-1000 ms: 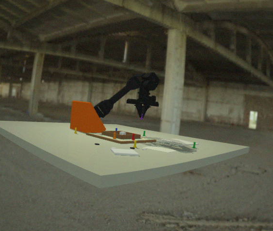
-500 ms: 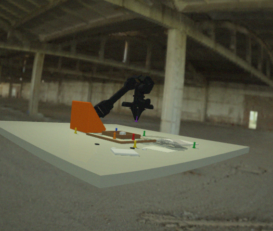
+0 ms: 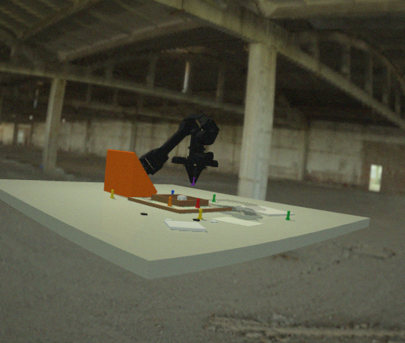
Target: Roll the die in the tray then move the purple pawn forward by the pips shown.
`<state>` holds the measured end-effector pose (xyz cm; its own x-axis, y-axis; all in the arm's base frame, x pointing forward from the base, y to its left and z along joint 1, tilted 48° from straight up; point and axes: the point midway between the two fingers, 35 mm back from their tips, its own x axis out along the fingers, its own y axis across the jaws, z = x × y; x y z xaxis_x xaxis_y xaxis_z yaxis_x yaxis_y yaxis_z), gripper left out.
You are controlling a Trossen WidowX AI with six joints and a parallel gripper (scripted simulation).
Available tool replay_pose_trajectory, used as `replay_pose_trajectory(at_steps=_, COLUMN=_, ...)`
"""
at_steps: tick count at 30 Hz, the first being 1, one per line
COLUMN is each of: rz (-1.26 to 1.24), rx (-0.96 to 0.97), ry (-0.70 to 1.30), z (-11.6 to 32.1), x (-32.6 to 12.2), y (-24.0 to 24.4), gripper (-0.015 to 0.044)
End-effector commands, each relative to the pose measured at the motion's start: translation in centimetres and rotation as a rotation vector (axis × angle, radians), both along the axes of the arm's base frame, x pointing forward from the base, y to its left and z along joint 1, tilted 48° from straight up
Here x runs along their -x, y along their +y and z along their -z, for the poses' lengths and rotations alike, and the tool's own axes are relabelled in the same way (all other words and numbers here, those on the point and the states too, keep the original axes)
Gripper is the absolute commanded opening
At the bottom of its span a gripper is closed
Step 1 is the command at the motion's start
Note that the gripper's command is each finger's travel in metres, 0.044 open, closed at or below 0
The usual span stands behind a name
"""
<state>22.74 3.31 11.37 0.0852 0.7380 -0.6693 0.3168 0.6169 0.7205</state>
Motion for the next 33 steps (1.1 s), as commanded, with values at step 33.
replay_pose_trajectory(at_steps=33, rz=0.002, rx=-0.008, ry=0.0, z=4.2, x=1.8, y=4.9, gripper=0.0)
